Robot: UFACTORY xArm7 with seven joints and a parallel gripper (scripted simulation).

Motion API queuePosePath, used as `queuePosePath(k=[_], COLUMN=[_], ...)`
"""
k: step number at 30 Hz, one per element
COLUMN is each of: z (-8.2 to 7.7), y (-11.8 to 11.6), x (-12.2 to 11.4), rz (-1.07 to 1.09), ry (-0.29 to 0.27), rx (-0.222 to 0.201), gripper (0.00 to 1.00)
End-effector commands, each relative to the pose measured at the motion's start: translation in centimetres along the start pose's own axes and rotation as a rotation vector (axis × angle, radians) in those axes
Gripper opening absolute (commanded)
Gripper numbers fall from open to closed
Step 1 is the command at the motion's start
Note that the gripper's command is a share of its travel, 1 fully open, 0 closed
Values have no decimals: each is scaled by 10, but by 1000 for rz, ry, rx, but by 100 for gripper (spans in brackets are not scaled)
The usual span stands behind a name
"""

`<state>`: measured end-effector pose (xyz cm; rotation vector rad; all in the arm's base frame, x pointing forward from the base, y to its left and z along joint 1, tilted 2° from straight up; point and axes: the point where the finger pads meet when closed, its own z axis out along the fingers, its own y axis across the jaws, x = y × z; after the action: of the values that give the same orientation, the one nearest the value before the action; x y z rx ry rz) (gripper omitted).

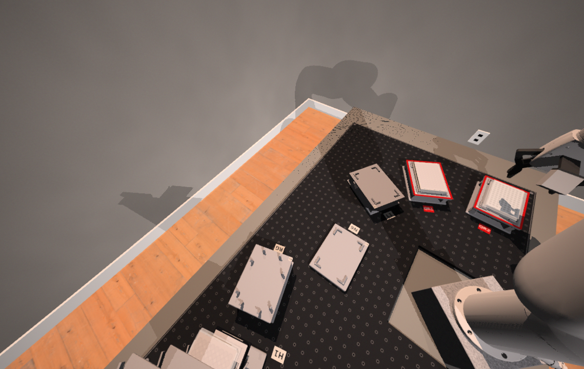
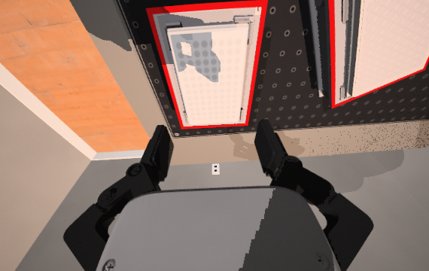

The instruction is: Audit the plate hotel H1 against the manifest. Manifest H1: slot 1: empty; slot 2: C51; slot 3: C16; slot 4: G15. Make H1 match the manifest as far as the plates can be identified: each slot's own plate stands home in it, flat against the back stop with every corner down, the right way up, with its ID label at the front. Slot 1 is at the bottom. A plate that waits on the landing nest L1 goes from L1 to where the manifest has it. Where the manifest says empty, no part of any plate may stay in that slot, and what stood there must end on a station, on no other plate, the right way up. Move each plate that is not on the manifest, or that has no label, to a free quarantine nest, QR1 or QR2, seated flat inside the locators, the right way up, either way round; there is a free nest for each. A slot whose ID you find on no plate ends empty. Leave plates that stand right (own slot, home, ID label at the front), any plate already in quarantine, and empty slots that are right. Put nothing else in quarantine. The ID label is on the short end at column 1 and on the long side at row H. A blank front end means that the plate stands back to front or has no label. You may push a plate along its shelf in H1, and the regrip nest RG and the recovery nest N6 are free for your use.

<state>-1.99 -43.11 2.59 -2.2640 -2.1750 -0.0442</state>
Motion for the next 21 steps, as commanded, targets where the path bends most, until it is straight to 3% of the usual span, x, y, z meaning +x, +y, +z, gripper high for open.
queuePosePath(k=[1, 8, 21], z=[-1, -1, -41], y=[0, 0, 0], x=[-2, -2, -2], rz=[0, 0, 0], ry=[-4, -4, -4], rx=[0, 0, 0], gripper=[100, 100, 100])
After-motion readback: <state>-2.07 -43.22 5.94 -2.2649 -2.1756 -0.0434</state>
